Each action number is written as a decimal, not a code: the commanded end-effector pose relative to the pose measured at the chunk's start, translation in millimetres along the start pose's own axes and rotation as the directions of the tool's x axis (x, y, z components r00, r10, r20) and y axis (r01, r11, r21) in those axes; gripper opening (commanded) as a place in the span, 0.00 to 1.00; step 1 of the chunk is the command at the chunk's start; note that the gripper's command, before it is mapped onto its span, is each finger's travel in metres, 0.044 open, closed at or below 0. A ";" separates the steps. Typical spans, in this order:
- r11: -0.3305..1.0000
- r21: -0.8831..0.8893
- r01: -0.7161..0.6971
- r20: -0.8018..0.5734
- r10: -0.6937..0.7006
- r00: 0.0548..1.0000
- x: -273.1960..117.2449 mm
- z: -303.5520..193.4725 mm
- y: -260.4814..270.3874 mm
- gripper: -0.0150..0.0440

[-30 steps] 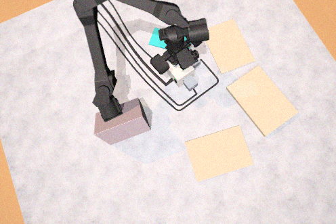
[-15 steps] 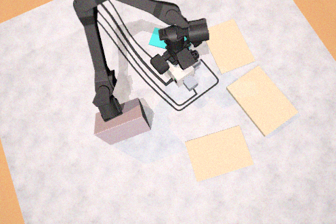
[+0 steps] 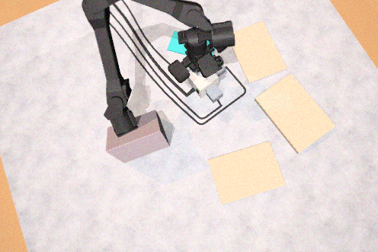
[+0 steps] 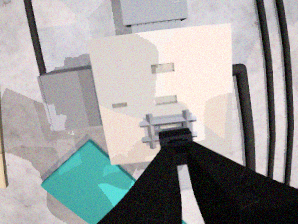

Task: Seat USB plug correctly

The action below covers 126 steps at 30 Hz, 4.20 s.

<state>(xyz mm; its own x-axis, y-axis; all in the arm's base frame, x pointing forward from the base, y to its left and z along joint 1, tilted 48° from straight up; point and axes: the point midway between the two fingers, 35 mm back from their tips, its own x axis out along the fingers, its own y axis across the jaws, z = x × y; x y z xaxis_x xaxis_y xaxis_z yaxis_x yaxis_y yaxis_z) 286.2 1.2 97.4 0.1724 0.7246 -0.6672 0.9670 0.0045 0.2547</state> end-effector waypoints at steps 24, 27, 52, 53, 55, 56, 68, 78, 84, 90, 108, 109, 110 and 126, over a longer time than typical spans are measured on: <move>1.000 -0.009 -0.002 0.006 0.002 1.000 -19.8 0.3 2.2 0.25; 1.000 -0.009 -0.002 0.006 0.002 1.000 -21.8 0.4 2.2 0.25; 0.885 -0.465 0.000 0.001 0.001 1.000 -19.6 0.2 0.3 0.25; 0.873 -0.488 0.000 0.001 0.001 1.000 -19.6 0.2 0.3 0.25; 0.846 -0.533 0.000 0.001 0.001 1.000 -19.6 0.2 0.3 0.25; 0.832 -0.555 0.000 0.001 0.001 1.000 -19.6 0.2 0.3 0.25; 0.619 -0.785 0.000 0.001 0.001 1.000 -19.6 0.2 0.3 0.25; 0.395 -0.919 0.000 0.001 0.001 1.000 -19.6 0.2 0.3 0.25; 0.246 -0.969 0.000 0.001 0.001 1.000 -19.6 0.2 0.3 0.25; 0.092 -0.996 0.001 0.001 0.001 1.000 -19.6 0.2 0.3 0.25; -0.370 -0.929 0.001 0.001 0.001 1.000 -19.6 0.2 0.3 0.25; -0.395 -0.919 0.001 0.001 0.001 1.000 -19.6 0.2 0.3 0.25; -0.418 -0.908 0.001 0.001 0.001 1.000 -19.6 0.2 0.3 0.25; -0.752 -0.660 0.001 0.001 0.001 1.000 -19.6 0.2 0.3 0.25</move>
<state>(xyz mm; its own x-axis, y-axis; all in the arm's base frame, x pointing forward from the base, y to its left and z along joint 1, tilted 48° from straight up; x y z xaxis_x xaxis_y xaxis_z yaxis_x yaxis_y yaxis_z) 283.7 -13.4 110.9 0.1745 0.7239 -0.6675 -0.8012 0.4984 0.3311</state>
